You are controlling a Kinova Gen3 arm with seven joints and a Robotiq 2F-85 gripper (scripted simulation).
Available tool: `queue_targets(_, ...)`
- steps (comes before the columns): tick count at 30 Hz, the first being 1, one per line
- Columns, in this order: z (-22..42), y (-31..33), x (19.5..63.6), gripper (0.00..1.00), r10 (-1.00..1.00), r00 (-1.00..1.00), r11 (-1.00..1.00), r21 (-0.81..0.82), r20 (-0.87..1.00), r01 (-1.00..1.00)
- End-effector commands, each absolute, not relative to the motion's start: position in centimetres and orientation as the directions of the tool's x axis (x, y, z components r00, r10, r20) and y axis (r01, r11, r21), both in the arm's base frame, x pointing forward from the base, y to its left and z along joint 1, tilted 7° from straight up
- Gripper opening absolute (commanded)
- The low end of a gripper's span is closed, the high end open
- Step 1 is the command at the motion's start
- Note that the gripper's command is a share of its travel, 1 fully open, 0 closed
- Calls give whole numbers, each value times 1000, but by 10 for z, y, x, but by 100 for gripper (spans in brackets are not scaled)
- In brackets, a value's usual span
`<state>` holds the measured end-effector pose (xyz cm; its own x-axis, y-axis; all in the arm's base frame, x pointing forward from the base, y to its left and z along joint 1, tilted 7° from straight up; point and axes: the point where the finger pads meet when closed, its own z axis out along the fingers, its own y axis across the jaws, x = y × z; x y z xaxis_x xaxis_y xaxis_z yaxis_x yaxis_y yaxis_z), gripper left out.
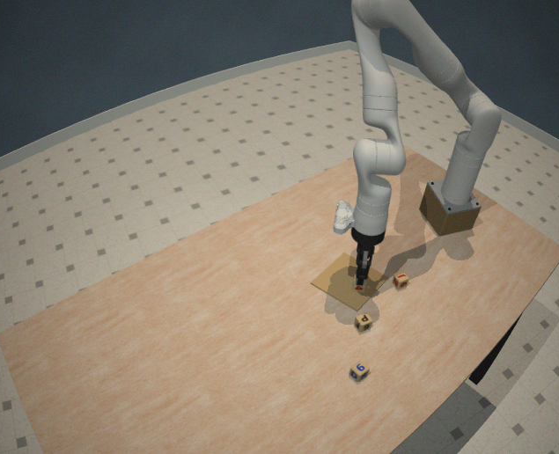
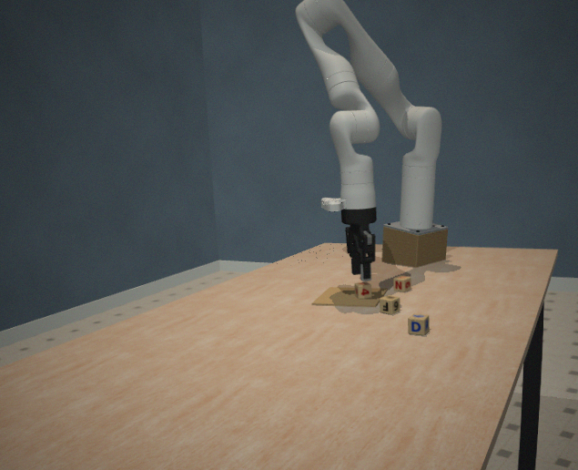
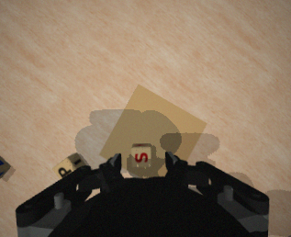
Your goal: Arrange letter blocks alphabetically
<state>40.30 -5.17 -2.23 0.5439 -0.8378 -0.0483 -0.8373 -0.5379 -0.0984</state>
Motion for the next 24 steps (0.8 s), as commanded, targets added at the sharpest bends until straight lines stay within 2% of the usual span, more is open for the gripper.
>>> queue_targets(1,-23,-50,404,67,-840,540,-533,-101,-49,-840)
queue_targets(24,-22,-48,406,67,-841,539,-532,-103,-48,-840)
